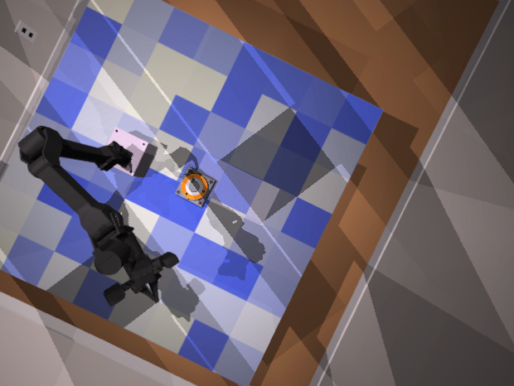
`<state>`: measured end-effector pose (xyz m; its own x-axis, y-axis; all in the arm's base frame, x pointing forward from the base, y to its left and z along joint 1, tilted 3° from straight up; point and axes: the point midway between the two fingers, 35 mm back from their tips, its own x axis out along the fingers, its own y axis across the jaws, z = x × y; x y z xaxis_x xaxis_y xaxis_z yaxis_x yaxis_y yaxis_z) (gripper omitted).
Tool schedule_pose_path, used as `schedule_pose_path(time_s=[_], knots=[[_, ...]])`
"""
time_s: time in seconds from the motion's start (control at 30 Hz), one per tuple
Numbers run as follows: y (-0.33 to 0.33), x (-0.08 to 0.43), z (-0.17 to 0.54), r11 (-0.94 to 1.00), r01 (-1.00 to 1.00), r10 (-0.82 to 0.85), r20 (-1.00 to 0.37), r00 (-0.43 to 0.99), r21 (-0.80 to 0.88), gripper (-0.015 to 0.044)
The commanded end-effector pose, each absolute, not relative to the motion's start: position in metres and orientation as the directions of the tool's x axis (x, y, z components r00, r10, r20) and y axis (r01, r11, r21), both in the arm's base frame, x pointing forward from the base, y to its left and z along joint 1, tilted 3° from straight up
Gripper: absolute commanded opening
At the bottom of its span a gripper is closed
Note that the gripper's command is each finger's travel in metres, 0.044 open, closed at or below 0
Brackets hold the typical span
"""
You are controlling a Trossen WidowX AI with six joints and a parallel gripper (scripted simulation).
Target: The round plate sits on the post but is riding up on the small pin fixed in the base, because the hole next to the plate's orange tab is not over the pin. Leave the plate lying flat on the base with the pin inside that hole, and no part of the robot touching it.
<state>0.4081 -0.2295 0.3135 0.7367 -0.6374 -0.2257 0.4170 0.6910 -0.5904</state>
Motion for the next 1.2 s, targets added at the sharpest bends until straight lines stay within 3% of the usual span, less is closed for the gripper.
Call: schedule_pose_path(time_s=[0.0,0.2,0.43,0.53,0.63,0.77,1.17], knots=[[-0.182,0.427,0.255,0.815,0.284,-0.513,-0.404,0.757,-0.505,0.0],[-0.104,0.43,0.176,0.934,0.11,-0.316,-0.646,0.695,-0.34,0.0],[-0.017,0.395,0.098,0.988,-0.017,-0.127,-0.864,0.487,-0.155,0.0],[0.028,0.353,0.059,0.996,-0.048,-0.056,-0.952,0.302,-0.074,0.0],[0.06,0.308,0.033,0.998,-0.05,-0.032,-0.992,0.119,-0.038,0.0],[0.075,0.276,0.021,0.998,-0.044,-0.036,-0.999,-0.003,-0.036,0.0],[0.076,0.274,-0.007,0.998,-0.043,-0.038,-0.999,-0.014,-0.037,0.0]])
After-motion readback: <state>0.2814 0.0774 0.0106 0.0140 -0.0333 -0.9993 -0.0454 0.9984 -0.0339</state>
